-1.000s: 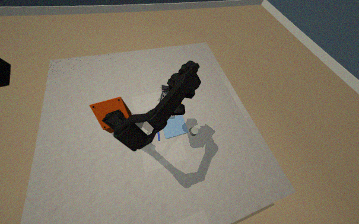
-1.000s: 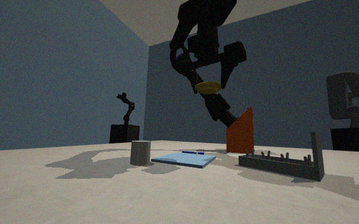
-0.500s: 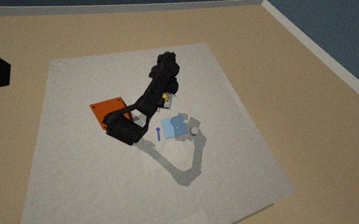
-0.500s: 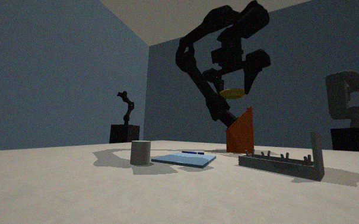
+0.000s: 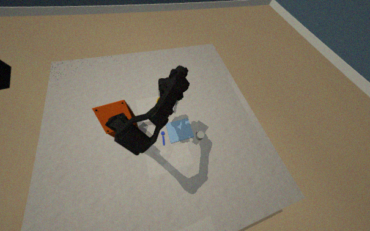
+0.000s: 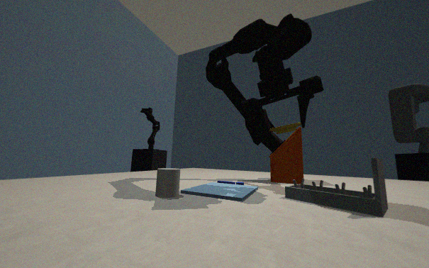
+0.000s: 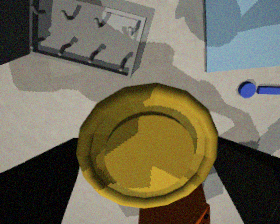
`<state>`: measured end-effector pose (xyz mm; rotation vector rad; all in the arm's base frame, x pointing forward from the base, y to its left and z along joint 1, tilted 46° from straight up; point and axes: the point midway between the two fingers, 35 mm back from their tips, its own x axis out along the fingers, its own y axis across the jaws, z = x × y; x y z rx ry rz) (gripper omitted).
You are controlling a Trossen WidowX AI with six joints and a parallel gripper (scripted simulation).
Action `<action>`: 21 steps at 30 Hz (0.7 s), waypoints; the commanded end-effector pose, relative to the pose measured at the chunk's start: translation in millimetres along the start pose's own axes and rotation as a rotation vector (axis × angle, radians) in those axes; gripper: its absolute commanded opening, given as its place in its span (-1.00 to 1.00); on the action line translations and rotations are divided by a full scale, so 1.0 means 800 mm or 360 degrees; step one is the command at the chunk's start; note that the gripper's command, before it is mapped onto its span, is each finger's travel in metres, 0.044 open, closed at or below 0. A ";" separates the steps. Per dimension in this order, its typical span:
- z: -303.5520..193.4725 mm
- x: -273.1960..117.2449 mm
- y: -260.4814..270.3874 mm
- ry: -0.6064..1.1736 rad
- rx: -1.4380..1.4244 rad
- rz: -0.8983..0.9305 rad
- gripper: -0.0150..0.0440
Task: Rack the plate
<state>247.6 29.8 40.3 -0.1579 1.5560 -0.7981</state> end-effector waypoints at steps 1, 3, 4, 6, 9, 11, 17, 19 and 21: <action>-0.003 0.013 0.001 0.0086 -0.0116 0.0085 -0.49; -0.003 0.020 0.001 0.0121 -0.0174 0.0126 -0.49; -0.004 0.023 0.001 0.0137 -0.0203 0.0144 -0.49; -0.004 0.029 0.000 0.0167 -0.0262 0.0184 -0.49; -0.006 0.037 -0.001 0.0206 -0.0348 0.0251 -0.49; -0.006 0.043 -0.001 0.0227 -0.0403 0.0300 -0.49; -0.008 0.058 0.000 0.0269 -0.0568 0.0458 -0.49; -0.008 0.062 0.000 0.0275 -0.0622 0.0513 -0.49; -0.009 0.067 0.001 0.0277 -0.0676 0.0569 -0.49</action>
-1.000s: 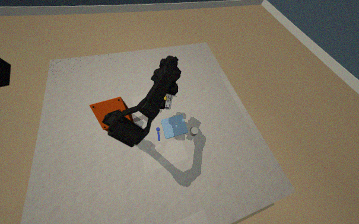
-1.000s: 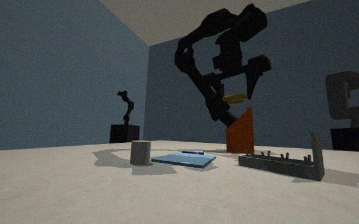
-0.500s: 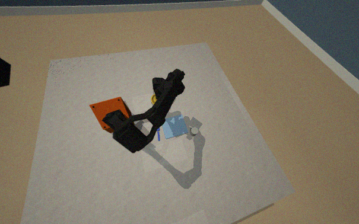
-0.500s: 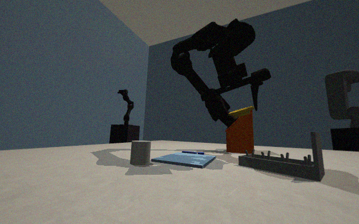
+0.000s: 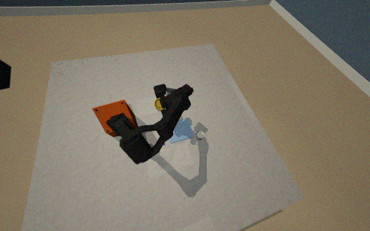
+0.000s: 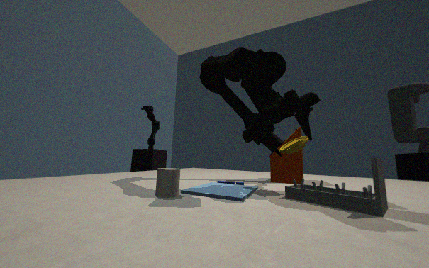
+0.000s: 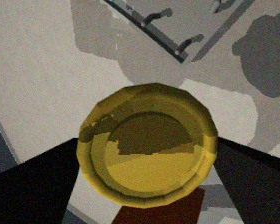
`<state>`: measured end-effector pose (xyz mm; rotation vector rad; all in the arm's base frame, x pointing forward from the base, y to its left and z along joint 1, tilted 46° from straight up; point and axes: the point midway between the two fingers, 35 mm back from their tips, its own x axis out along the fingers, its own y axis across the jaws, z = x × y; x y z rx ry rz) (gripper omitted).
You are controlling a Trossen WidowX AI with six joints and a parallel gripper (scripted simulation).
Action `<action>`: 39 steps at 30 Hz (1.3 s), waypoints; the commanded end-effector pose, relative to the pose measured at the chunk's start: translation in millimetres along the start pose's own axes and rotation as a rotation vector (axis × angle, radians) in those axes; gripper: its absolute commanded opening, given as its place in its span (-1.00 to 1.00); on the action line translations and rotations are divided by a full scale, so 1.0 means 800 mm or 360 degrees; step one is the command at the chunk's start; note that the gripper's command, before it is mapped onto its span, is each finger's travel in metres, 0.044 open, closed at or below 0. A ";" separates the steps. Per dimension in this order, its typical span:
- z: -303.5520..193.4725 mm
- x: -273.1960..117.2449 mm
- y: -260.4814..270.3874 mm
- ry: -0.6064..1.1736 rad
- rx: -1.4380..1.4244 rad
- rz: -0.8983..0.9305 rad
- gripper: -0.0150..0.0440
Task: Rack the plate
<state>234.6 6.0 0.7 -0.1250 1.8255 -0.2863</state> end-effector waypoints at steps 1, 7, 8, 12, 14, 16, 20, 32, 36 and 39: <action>-0.001 0.009 -0.002 0.0006 -0.0118 0.0109 -0.49; 0.003 0.021 -0.002 -0.0035 -0.0291 0.0278 -0.49; 0.003 0.022 -0.003 -0.0046 -0.0320 0.0305 -0.49; 0.006 0.029 -0.003 -0.0100 -0.0435 0.0409 -0.49; 0.008 0.031 -0.004 -0.0133 -0.0493 0.0458 -0.49; 0.009 0.034 -0.005 -0.0170 -0.0550 0.0506 -0.49; 0.013 0.039 -0.007 -0.0256 -0.0664 0.0593 -0.49; 0.023 0.048 -0.014 -0.0597 -0.1000 0.0779 -0.49; 0.026 0.049 -0.018 -0.0734 -0.1107 0.0811 -0.49; 0.028 0.050 -0.022 -0.0842 -0.1186 0.0823 -0.49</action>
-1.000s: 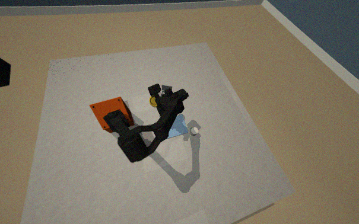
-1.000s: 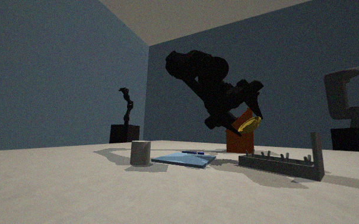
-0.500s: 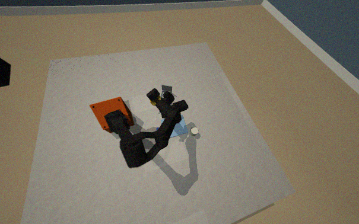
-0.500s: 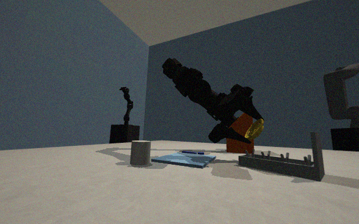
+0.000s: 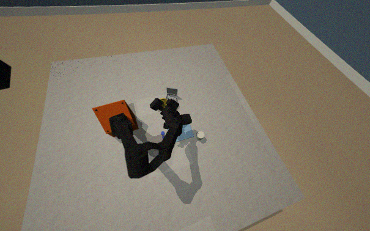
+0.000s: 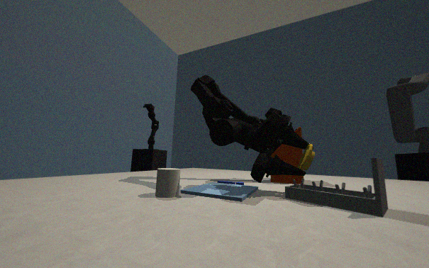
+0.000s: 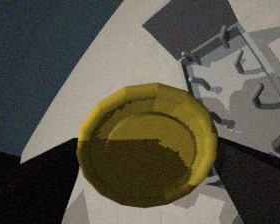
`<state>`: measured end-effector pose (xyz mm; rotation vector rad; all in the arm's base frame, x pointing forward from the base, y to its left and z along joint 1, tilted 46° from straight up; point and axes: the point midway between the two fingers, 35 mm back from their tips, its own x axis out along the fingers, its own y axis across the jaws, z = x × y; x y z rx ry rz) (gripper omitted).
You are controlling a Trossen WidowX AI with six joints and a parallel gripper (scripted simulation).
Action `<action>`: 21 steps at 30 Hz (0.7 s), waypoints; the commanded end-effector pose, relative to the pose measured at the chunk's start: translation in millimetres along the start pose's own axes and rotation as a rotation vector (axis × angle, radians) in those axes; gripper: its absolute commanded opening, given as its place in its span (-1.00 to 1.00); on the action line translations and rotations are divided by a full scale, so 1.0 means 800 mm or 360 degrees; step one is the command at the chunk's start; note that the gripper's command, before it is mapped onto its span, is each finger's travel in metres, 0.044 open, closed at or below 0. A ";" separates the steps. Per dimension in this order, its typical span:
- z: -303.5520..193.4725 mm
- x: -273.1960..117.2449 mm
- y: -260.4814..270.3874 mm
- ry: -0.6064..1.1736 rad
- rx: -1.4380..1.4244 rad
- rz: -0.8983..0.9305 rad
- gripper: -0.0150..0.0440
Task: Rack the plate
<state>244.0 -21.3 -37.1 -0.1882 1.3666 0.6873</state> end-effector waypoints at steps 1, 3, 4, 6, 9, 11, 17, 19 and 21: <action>-0.001 -0.001 -0.003 -0.0118 -0.0137 0.0010 -0.49; -0.002 -0.001 -0.006 -0.0175 -0.0207 0.0004 -0.49; -0.002 -0.002 -0.007 -0.0204 -0.0243 -0.0001 -0.49; -0.002 -0.003 -0.010 -0.0260 -0.0314 -0.0013 -0.49; -0.003 -0.005 -0.013 -0.0344 -0.0423 -0.0039 -0.49; -0.003 -0.007 -0.016 -0.0398 -0.0496 -0.0062 -0.49; -0.005 -0.014 -0.023 -0.0554 -0.0718 -0.0155 -0.49; -0.006 -0.016 -0.025 -0.0603 -0.0792 -0.0194 -0.49; -0.007 -0.019 -0.027 -0.0650 -0.0868 -0.0236 -0.49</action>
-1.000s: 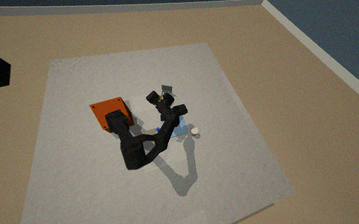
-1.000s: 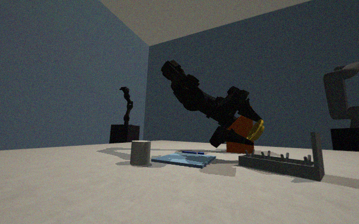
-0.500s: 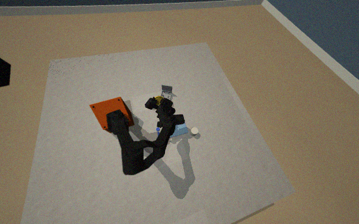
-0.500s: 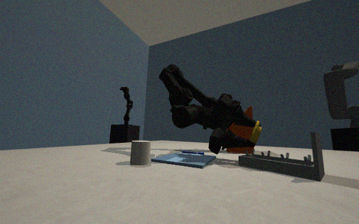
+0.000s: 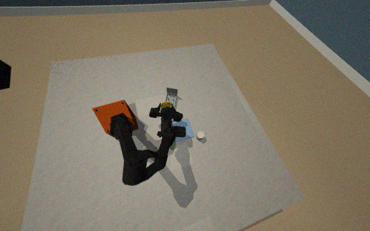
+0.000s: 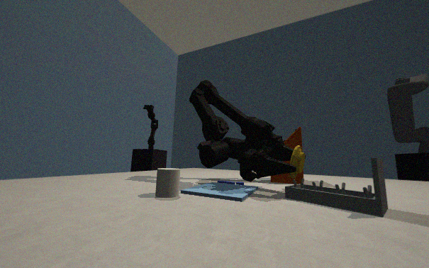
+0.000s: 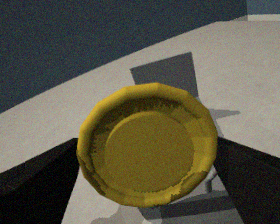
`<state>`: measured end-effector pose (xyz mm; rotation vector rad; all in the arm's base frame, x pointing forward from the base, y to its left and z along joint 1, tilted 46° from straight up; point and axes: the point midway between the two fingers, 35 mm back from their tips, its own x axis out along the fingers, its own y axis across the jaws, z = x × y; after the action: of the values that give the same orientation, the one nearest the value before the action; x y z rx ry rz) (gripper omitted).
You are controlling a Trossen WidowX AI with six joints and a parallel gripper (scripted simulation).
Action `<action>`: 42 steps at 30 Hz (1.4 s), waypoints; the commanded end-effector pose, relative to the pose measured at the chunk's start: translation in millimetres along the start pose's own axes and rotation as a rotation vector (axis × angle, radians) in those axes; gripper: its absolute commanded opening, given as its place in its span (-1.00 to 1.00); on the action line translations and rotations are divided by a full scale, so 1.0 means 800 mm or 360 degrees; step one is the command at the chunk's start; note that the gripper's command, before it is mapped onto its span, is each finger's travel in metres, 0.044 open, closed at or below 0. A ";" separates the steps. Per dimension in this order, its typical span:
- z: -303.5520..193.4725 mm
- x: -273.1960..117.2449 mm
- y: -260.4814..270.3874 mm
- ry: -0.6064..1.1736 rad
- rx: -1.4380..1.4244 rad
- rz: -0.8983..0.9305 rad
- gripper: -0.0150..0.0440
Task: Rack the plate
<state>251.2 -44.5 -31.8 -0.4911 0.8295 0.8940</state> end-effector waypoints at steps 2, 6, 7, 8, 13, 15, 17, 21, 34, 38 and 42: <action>-0.002 -0.007 -0.003 -0.0111 -0.0200 -0.0094 -0.49; -0.004 -0.014 -0.007 -0.0180 -0.0364 -0.0185 -0.49; -0.004 -0.016 -0.007 -0.0195 -0.0406 -0.0210 -0.49; -0.004 -0.017 -0.008 -0.0210 -0.0448 -0.0235 -0.49; -0.005 -0.020 -0.009 -0.0230 -0.0511 -0.0273 -0.49; -0.005 -0.020 -0.009 -0.0230 -0.0511 -0.0273 -0.49; -0.005 -0.020 -0.009 -0.0230 -0.0511 -0.0273 -0.49; -0.005 -0.020 -0.010 -0.0229 -0.0510 -0.0273 -0.49; 0.003 0.010 -0.014 -0.0223 -0.0511 -0.0273 -0.49; 0.004 0.013 -0.014 -0.0224 -0.0513 -0.0274 -0.49; 0.004 0.017 -0.014 -0.0224 -0.0515 -0.0275 -0.49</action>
<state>266.4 -44.5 -37.0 -0.7642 0.5031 0.8932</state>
